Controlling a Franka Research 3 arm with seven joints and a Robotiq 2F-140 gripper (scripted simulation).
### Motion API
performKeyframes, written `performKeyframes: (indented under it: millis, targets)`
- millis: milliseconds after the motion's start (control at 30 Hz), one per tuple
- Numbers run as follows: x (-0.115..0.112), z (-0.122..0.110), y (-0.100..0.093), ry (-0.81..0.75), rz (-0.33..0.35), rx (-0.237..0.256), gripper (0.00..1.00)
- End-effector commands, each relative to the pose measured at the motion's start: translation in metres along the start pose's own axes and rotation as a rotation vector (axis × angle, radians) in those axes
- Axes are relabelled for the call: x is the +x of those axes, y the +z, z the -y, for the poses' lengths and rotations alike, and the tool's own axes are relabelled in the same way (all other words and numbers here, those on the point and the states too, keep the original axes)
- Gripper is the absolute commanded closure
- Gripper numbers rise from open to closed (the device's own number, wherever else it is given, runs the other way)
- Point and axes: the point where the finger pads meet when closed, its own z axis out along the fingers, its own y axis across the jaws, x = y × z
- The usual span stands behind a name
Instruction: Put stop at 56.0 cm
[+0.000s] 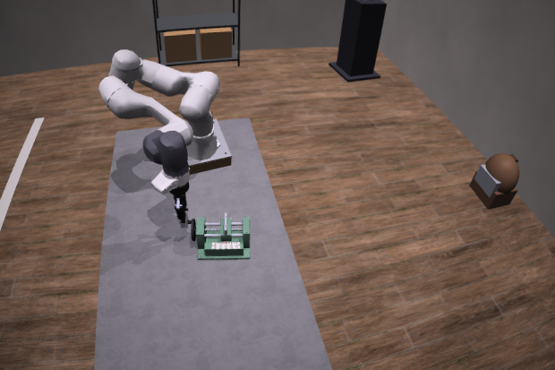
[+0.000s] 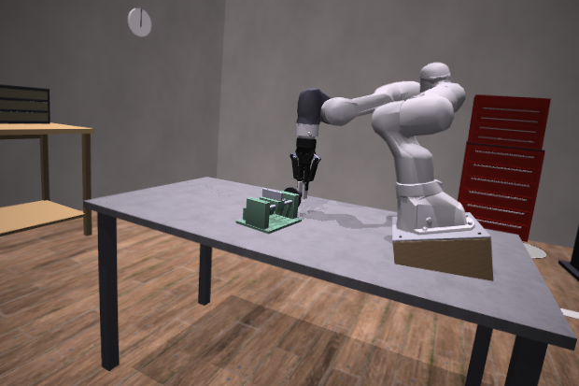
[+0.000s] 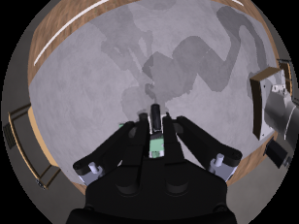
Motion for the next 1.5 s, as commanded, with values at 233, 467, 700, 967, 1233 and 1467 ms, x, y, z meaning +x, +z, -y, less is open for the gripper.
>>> performKeyframes:
  millis: [233,467,700,967,1233,1467]
  targets:
    - [-0.001,0.019,-0.012,-0.004,0.004,0.005,0.96]
    - [-0.001,0.032,-0.012,-0.004,0.004,0.005,0.96]
    - [-0.001,0.044,-0.006,-0.004,0.004,0.005,0.96]
    - [-0.001,0.053,0.006,-0.004,0.004,0.005,0.96]
    - [-0.001,0.054,0.022,-0.004,0.004,0.005,0.96]
    - [-0.001,0.05,0.033,-0.004,0.004,0.005,0.96]
